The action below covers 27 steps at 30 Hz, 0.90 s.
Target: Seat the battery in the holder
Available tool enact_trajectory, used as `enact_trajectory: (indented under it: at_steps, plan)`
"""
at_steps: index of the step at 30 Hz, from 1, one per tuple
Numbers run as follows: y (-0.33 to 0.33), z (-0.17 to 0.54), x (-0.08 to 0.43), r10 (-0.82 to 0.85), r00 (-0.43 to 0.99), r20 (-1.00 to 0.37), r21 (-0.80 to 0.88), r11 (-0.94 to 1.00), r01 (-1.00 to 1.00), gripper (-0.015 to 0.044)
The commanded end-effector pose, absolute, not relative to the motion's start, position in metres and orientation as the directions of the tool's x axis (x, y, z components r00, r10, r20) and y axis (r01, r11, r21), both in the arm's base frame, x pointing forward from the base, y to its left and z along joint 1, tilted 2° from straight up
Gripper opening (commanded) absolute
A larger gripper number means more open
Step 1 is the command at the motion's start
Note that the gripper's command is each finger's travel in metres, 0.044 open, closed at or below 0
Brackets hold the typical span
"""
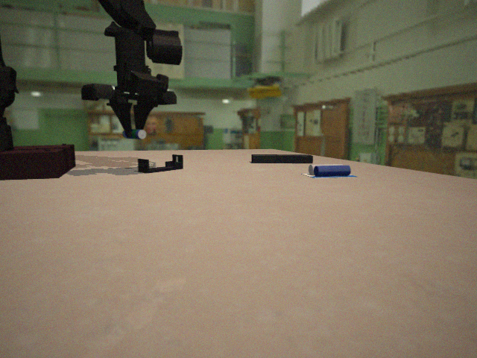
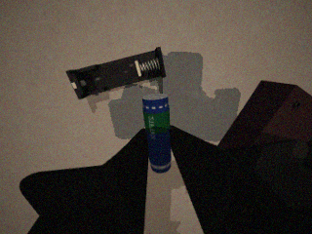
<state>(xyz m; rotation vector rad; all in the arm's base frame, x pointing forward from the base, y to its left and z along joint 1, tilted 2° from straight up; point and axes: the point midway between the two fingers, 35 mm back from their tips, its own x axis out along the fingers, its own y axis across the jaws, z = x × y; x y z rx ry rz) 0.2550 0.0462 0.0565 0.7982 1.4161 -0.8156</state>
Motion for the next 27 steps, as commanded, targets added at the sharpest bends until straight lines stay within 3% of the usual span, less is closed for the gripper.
enact_trajectory:
  at_steps: [1,12,23,27]
  plan:
    - [0.043,0.058,0.262,-0.013,-0.007,-1.0,-0.011,0.346,0.938,0.0059]
    - [0.034,0.062,0.286,-0.015,-0.003,-1.0,0.0,-0.234,0.972,0.0059]
    - [0.023,0.066,0.309,-0.015,-0.004,-1.0,0.009,-0.734,0.679,0.0059]
    - [0.022,0.066,0.312,-0.014,-0.005,-1.0,0.008,-0.788,0.616,0.0059]
